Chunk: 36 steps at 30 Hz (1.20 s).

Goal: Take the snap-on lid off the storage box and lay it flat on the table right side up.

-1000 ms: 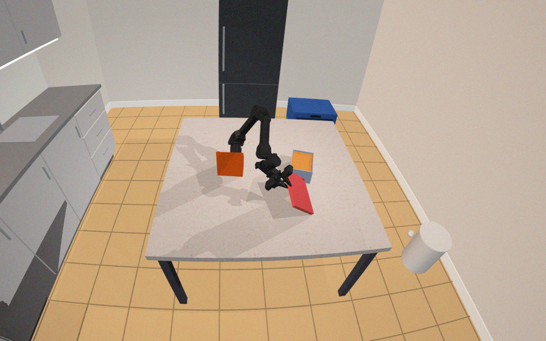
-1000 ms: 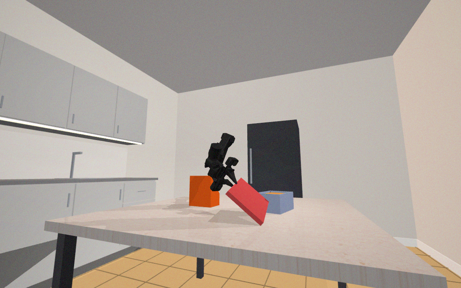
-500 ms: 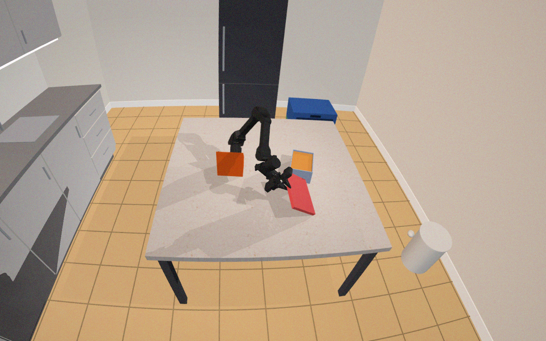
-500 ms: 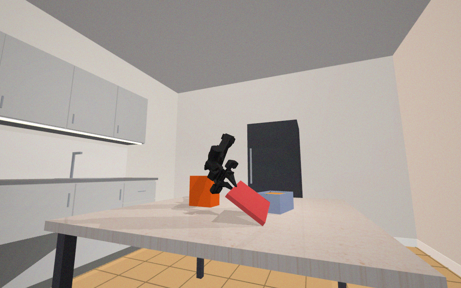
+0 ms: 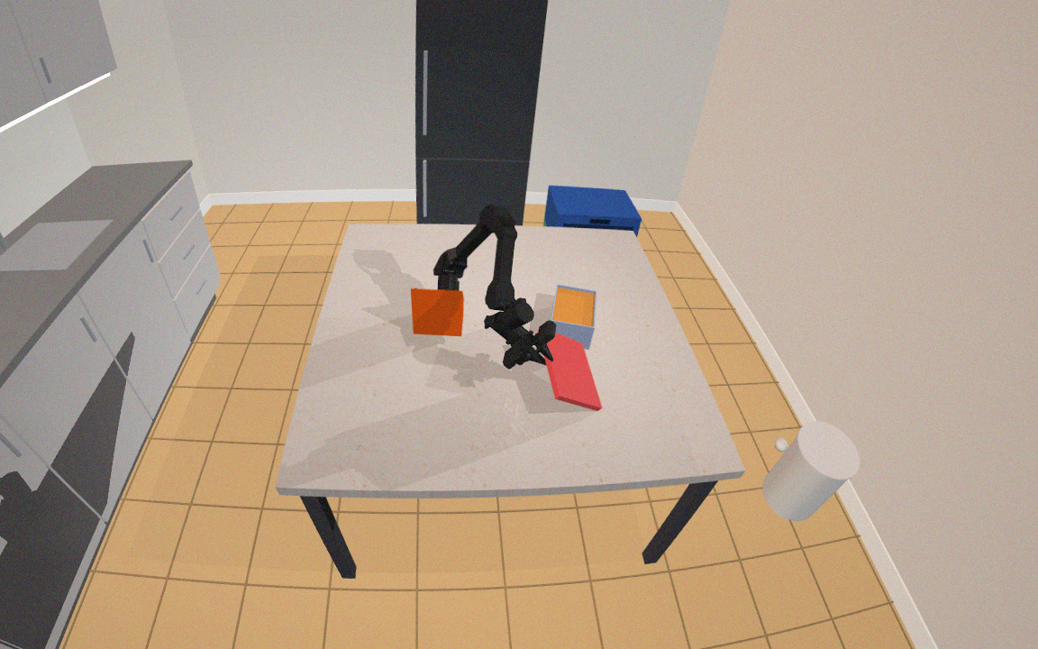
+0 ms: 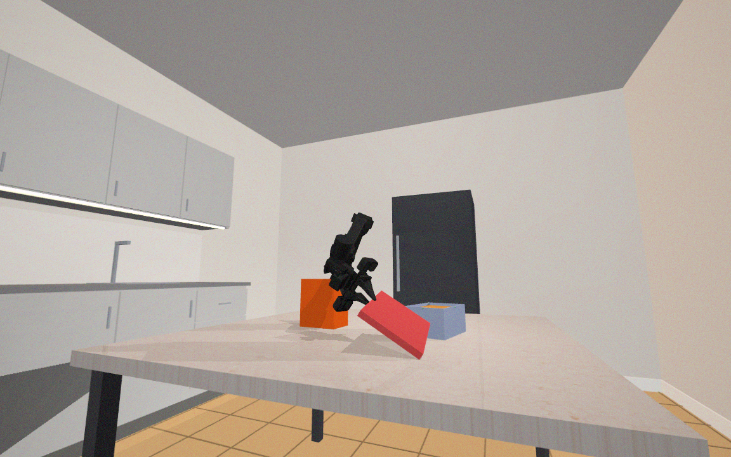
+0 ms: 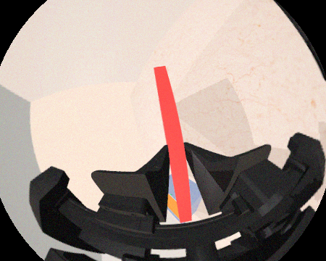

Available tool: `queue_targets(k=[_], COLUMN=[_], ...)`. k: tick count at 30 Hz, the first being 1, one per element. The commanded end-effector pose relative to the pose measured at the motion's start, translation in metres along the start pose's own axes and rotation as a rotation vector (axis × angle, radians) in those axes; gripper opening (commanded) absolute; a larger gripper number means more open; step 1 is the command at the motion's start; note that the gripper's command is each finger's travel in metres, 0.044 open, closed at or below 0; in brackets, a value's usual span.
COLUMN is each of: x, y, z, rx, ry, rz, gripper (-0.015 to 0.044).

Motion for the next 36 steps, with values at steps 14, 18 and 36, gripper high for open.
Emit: queue_targets(k=[14, 18, 36], x=[-0.027, -0.029, -0.040], y=[-0.002, -0.002, -0.004], z=[-0.018, -0.020, -0.029], rx=[0.004, 0.004, 0.005], ry=[0.041, 0.041, 0.041], rz=[-0.034, -0.034, -0.034], gripper=[0.0000, 0.0000, 0.0000])
Point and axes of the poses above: the point midway between the two fingers, 35 mm back from their tips, its own z axis back along the fingers, its own x axis across the jaws, y = z × x, the point moved 6 cm from there along z, back along the fingers, and after that the axes turned 13 degrees about -z, right-handed, at the moved point
